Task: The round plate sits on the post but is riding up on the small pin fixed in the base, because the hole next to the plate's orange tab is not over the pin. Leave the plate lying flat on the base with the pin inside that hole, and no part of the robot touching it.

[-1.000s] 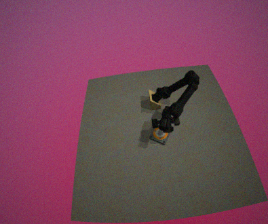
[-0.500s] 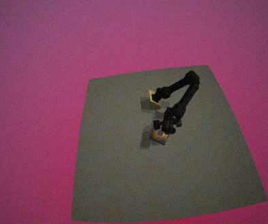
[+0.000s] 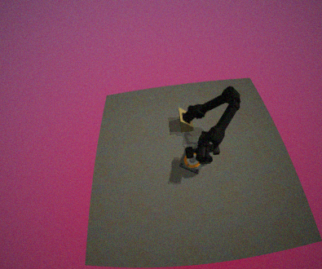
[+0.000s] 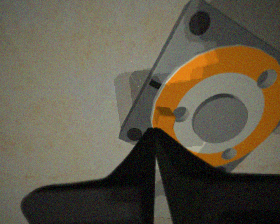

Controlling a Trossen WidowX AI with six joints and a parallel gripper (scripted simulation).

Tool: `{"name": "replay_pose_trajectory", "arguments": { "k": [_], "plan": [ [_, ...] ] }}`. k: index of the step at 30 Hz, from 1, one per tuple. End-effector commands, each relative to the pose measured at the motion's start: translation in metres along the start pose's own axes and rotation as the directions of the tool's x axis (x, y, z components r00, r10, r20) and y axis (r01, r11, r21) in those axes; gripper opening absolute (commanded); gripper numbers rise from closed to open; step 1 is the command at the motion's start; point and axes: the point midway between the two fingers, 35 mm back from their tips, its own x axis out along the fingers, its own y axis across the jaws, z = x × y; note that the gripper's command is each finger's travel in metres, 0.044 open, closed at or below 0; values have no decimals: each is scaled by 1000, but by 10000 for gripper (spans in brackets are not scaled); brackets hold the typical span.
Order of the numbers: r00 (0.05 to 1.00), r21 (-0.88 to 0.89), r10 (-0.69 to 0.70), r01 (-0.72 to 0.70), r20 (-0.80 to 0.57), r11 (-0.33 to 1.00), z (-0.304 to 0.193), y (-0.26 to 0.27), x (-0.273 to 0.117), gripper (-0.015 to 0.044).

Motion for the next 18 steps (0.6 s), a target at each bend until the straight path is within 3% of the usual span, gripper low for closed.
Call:
{"name": "replay_pose_trajectory", "arguments": {
  "k": [1,18],
  "plan": [
    [1000,3,4,-4,2,1000,7,-1,1,0],
    [1000,3,4,-4,2,1000,15,-2,-2,0]
  ]
}}
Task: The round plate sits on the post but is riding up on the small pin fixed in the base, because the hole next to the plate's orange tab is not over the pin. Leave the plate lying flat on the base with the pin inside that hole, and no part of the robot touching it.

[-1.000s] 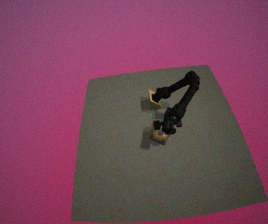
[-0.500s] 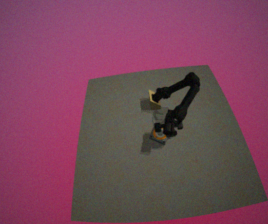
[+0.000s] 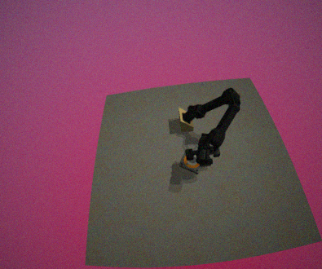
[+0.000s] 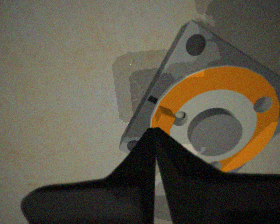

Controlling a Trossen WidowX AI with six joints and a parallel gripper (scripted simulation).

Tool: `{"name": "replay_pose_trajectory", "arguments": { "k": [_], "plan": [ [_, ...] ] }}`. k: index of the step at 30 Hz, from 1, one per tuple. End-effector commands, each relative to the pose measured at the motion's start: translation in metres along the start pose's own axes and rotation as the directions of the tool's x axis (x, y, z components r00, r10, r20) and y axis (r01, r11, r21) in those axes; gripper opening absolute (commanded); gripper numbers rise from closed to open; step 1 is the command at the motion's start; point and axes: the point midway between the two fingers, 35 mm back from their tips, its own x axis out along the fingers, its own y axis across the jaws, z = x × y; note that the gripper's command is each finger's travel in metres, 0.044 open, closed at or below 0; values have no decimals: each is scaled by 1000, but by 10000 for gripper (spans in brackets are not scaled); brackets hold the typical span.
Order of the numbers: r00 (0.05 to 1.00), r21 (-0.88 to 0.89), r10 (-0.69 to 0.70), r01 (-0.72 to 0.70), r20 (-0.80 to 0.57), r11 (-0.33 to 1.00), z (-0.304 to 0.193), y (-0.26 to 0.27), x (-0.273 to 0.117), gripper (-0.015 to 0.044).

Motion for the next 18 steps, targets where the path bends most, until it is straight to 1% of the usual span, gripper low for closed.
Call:
{"name": "replay_pose_trajectory", "arguments": {
  "k": [1,8,10,11,18],
  "plan": [
    [1000,5,3,-3,0,1000,2,-1,-6,0],
    [1000,5,3,-3,-1,1000,-1,0,-42,0],
    [1000,5,3,-3,-1,1000,-1,-1,-43,0],
    [1000,17,9,-9,-4,1000,-1,-2,-33,0],
    [1000,17,9,-9,-4,1000,-1,-2,-33,0]
  ]
}}
